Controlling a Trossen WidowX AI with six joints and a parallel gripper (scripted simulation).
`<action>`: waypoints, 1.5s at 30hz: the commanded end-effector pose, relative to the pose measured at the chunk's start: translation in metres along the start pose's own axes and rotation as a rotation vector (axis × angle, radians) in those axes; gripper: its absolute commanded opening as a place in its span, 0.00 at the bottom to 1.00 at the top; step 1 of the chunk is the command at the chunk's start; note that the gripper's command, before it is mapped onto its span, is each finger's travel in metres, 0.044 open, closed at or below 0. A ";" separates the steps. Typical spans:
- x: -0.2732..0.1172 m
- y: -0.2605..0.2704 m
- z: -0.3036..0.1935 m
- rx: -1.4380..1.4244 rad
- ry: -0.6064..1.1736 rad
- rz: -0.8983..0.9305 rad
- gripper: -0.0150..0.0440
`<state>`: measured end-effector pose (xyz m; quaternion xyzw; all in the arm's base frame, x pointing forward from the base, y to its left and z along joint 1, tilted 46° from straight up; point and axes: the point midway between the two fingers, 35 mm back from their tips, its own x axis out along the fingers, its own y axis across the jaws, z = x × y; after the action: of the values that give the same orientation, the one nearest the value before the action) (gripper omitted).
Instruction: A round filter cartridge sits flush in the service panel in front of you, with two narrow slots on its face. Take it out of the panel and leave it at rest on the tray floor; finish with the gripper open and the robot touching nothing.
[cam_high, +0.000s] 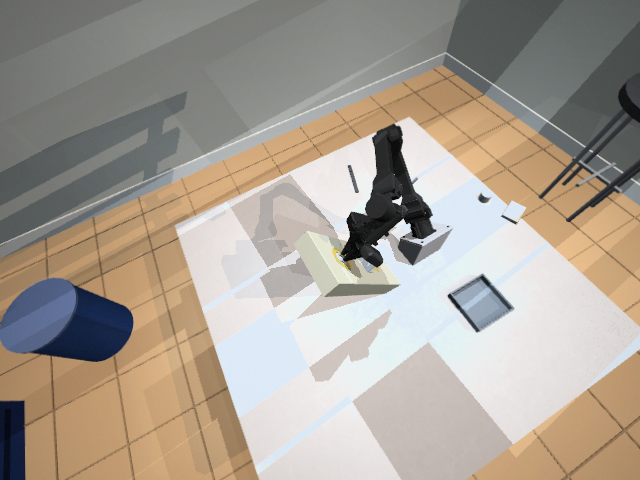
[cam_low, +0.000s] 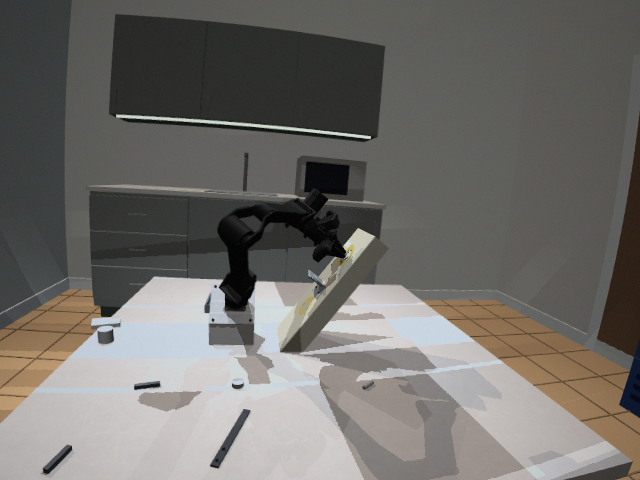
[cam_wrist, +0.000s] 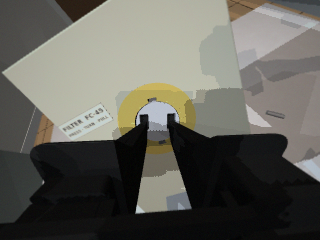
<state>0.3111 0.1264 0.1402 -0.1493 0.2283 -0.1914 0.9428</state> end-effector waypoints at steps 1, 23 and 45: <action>0.000 0.001 0.000 -0.003 0.002 0.004 0.44; 0.006 0.001 0.000 -0.003 0.001 0.004 0.44; 0.016 0.001 0.000 -0.003 0.001 0.004 0.44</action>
<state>0.3223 0.1215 0.1357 -0.1503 0.2263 -0.1907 0.9433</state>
